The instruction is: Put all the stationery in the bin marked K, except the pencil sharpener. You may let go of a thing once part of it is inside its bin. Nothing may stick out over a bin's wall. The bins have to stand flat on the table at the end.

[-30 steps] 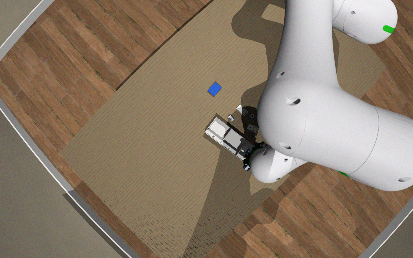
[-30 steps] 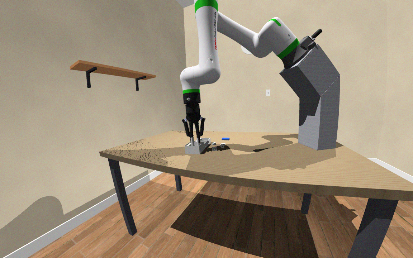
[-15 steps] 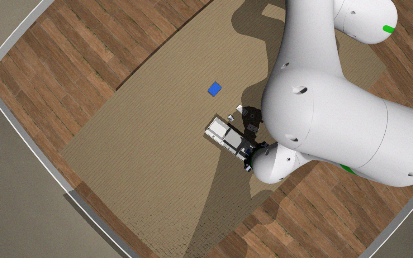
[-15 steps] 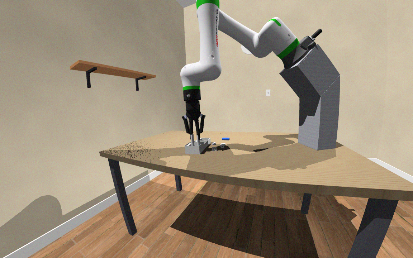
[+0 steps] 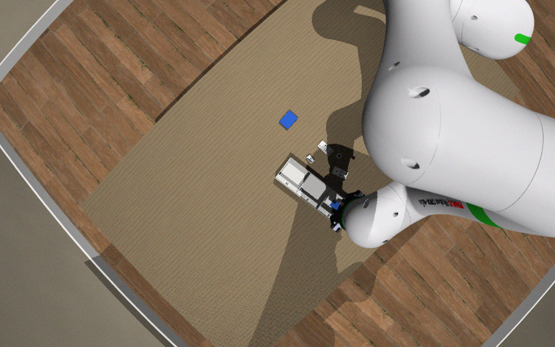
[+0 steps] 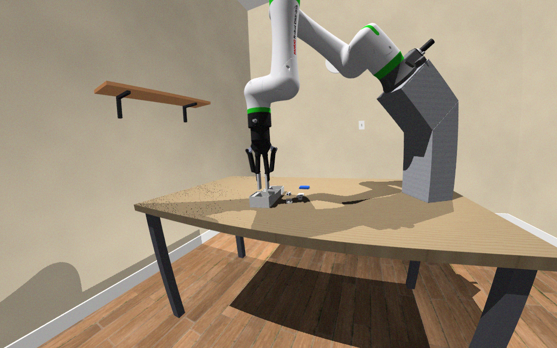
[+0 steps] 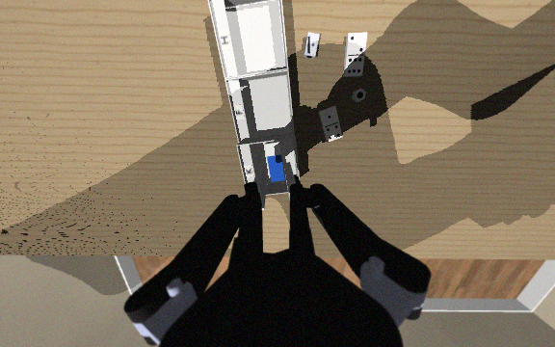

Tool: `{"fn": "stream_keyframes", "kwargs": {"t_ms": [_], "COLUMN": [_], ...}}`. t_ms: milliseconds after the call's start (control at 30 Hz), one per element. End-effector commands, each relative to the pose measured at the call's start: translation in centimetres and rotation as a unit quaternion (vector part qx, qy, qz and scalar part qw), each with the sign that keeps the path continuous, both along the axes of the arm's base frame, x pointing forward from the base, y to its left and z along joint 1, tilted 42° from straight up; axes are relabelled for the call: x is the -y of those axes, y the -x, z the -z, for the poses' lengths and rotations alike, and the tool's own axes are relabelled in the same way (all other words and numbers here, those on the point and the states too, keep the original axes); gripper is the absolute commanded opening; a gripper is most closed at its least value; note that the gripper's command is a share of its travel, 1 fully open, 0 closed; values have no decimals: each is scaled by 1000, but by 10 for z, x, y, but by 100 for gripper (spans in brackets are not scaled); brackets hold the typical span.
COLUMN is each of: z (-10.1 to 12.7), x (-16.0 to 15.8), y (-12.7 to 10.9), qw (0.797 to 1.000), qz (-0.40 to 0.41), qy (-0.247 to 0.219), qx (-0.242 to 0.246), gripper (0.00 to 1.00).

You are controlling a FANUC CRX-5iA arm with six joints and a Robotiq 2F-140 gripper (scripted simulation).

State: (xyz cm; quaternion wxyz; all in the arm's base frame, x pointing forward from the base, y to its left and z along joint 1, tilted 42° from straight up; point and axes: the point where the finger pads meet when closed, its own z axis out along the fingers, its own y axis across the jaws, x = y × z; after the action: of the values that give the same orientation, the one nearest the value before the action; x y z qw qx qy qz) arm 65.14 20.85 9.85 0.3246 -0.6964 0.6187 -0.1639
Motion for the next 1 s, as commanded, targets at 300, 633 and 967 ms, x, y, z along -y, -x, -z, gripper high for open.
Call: {"fn": "stream_keyframes", "kwargs": {"t_ms": [300,633,967], "z": [23,51,79], "x": [53,112,172], "y": [10,20,29], "qw": [988,944,863], "qz": [110,243,377], "qy": [-95,-206,-314], "qx": [-42,-85,-122], "gripper": [33,33,33]}}
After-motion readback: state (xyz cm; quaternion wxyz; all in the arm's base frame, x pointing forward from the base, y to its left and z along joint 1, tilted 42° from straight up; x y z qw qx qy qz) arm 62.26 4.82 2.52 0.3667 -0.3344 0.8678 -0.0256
